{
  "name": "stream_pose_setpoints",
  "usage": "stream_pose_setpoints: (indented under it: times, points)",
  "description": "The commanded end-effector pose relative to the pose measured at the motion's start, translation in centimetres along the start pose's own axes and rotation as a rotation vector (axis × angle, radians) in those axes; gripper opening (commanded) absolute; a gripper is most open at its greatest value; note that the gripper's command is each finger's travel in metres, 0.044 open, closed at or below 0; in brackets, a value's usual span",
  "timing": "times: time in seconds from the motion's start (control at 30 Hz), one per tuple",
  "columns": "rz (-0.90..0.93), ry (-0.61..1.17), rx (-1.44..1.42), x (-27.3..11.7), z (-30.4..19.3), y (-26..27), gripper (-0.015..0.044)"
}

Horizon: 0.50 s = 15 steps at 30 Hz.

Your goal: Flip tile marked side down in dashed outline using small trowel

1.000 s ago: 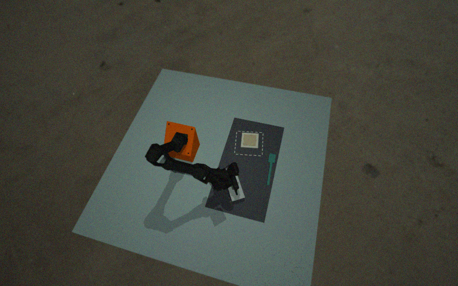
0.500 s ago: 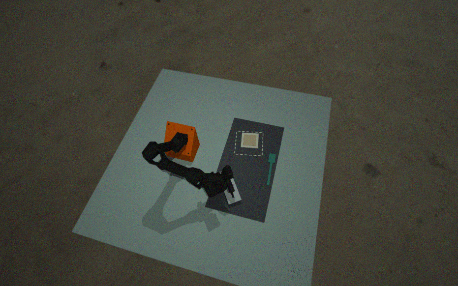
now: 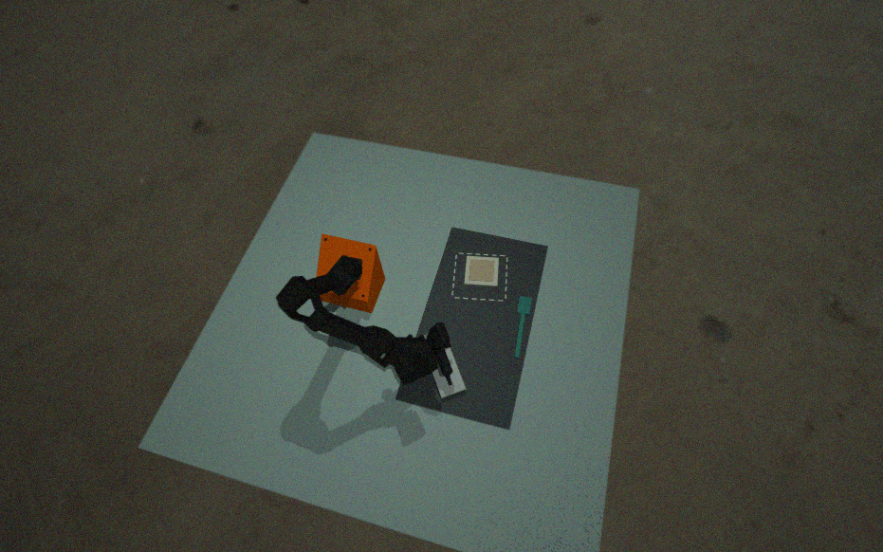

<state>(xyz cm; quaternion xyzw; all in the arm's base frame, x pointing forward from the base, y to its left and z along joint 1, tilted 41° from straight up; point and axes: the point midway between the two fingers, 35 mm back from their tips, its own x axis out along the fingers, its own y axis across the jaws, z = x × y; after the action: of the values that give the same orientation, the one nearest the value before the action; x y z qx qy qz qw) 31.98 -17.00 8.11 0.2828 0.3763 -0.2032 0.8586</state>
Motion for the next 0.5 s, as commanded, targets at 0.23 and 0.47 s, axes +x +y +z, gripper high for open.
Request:
stream_pose_setpoints:
  times: [0.23, 0.47]
  points:
    - [0.008, 0.004, -0.012, 1.2, 0.0, -1.0, 0.0]
    - [0.006, 0.004, -0.013, 1.5, -0.1, -1.3, 0.0079]
